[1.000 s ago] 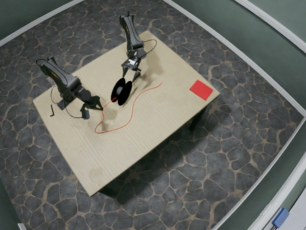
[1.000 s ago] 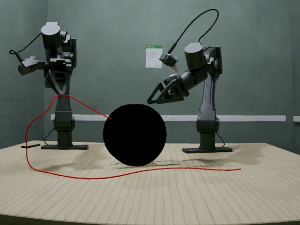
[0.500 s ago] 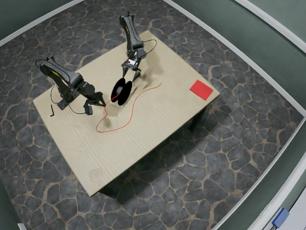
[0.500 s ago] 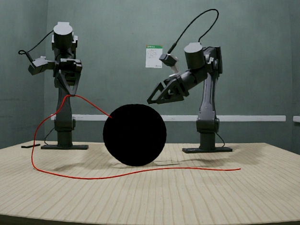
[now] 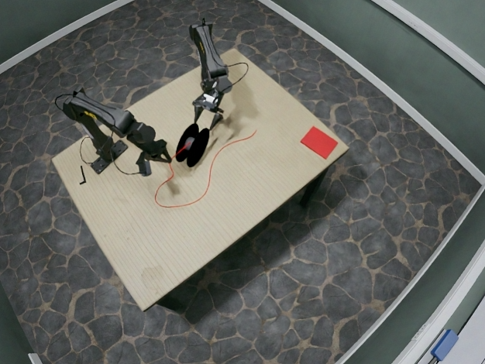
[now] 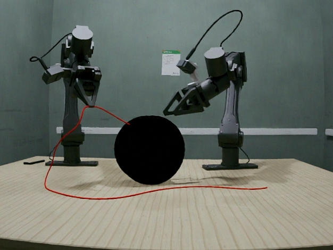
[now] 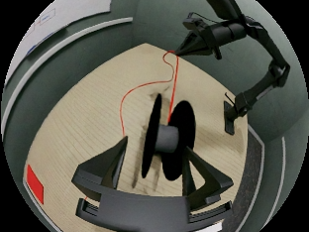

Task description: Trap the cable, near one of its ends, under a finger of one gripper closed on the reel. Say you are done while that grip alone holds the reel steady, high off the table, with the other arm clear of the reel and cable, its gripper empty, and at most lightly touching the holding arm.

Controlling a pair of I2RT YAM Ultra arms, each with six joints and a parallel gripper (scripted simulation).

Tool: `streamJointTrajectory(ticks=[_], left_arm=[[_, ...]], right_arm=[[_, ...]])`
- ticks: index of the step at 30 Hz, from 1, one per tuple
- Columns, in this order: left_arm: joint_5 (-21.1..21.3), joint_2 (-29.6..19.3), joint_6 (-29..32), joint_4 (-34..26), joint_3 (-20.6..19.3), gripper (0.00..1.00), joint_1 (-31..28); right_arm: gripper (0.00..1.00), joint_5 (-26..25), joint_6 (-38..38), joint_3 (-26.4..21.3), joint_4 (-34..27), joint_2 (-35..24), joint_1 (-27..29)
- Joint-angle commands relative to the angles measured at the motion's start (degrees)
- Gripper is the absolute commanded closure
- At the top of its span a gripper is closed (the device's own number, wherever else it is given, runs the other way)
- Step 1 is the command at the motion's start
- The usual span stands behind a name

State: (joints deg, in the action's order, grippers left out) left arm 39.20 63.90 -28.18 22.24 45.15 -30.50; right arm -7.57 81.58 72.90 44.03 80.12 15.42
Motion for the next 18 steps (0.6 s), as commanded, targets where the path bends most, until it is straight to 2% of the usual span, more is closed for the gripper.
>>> streamJointTrajectory(ticks=[1, 9, 13, 18], left_arm=[[0.4, -0.6, -0.1, 0.7, 2.0, 0.25, -0.1], [0.6, -0.7, -0.3, 0.8, 2.1, 0.25, 0.2], [0.6, -0.8, -0.4, 0.8, 2.2, 0.25, 0.4], [0.6, -0.9, -0.5, 0.8, 2.3, 0.25, 0.6]], right_arm=[[1.00, 1.7, 1.2, -1.1, -0.7, -1.5, -1.0], [1.00, 3.9, 4.0, -0.2, -1.4, -0.4, 3.9], [1.00, 4.1, 4.1, -0.3, -1.3, 0.0, 3.4], [1.00, 6.3, 6.9, 1.8, -1.6, 0.7, 7.7]])
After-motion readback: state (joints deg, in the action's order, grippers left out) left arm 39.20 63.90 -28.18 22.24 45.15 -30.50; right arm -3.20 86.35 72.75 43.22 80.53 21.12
